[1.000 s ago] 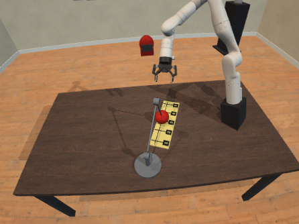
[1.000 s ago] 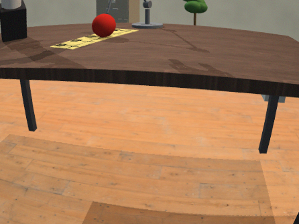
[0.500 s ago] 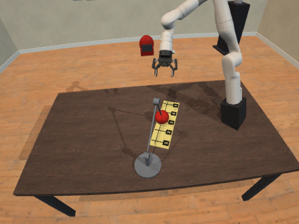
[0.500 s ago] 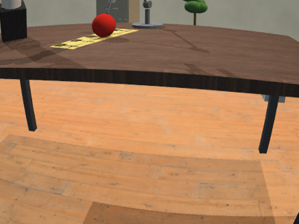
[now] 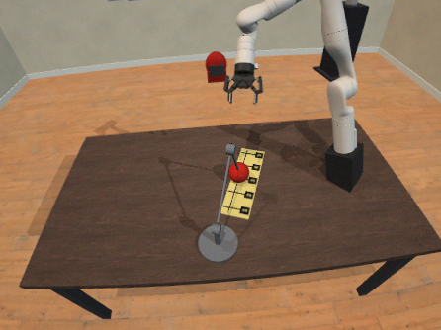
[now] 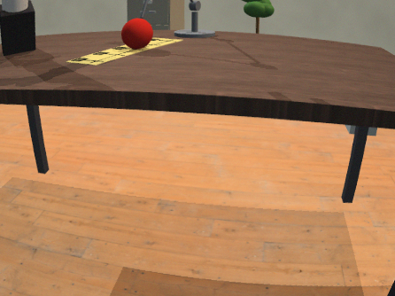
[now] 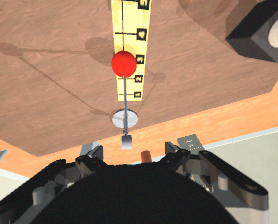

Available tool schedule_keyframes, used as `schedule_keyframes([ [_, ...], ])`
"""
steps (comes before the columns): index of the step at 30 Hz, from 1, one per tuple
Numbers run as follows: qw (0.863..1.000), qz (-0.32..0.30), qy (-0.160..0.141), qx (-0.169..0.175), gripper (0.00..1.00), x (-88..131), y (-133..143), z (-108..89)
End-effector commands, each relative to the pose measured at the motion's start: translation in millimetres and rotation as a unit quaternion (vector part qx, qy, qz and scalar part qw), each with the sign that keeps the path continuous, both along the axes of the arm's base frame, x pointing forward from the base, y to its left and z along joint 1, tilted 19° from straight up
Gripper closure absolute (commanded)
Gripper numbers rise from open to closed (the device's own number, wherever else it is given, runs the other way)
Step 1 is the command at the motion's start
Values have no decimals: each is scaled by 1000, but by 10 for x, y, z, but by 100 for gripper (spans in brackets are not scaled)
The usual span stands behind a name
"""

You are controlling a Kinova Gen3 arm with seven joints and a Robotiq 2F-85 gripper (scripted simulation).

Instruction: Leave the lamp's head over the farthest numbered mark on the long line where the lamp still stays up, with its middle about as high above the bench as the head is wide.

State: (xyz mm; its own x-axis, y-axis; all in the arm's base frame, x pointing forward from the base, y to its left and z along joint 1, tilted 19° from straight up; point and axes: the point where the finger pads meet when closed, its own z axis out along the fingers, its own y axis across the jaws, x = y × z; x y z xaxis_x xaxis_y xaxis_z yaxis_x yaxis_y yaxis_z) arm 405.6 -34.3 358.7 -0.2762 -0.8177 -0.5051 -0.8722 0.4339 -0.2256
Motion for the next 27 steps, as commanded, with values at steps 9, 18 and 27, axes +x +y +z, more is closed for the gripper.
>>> schedule_keyframes([
  [9,1000,-2,-2,-4,0,204,286,-1],
  [18,1000,0,-1,-2,0,378,553,-48],
  [27,1000,-7,-3,-5,0,596,819,-77],
])
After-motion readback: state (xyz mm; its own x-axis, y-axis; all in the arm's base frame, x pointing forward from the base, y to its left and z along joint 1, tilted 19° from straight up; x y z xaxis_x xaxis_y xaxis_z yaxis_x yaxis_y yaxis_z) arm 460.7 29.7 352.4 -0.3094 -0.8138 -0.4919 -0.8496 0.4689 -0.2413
